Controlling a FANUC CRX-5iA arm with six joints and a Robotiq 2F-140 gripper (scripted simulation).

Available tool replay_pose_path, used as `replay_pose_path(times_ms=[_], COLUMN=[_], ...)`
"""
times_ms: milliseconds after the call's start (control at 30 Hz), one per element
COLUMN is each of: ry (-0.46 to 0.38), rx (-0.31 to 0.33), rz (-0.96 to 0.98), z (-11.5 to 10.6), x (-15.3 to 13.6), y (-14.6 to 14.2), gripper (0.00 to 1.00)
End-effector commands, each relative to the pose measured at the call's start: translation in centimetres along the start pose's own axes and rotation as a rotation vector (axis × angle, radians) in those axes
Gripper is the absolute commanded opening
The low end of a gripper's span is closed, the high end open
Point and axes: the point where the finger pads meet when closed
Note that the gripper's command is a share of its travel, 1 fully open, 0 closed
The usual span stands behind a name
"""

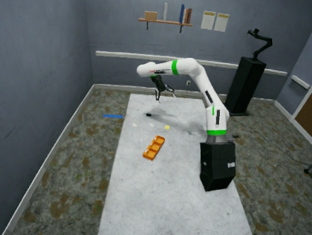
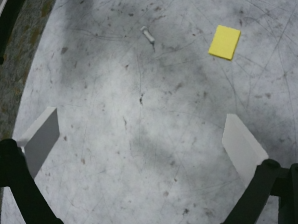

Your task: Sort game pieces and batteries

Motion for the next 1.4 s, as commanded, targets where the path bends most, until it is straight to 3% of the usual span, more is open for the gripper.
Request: replay_pose_path(times_ms=[0,533,567,700,867,1100,1133,1367], ry=[0.000,0.000,0.000,0.006,-0.028,-0.054,-0.072,-0.113], rx=[0.000,0.000,0.000,-0.022,-0.006,-0.003,-0.001,0.006], rz=[0.000,0.000,0.000,0.045,-0.156,-0.307,-0.406,-0.633], z=[0.0,0.0,-0.7,-1.5,-1.4,-1.4,-1.4,-1.4], x=[0.0,0.0,0.3,1.6,3.0,4.4,4.9,7.6], y=[0.0,0.0,-0.5,-1.1,1.9,3.4,4.0,6.7], gripper=[1.00,1.00,0.15,0.15,0.15,0.15,0.15,0.15])
Point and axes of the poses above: the point where the finger pads meet when closed, its own z axis out along the fingers, its own y axis across the jaws, x = y × z, and after that the axes turned 12 degrees about z, right-handed
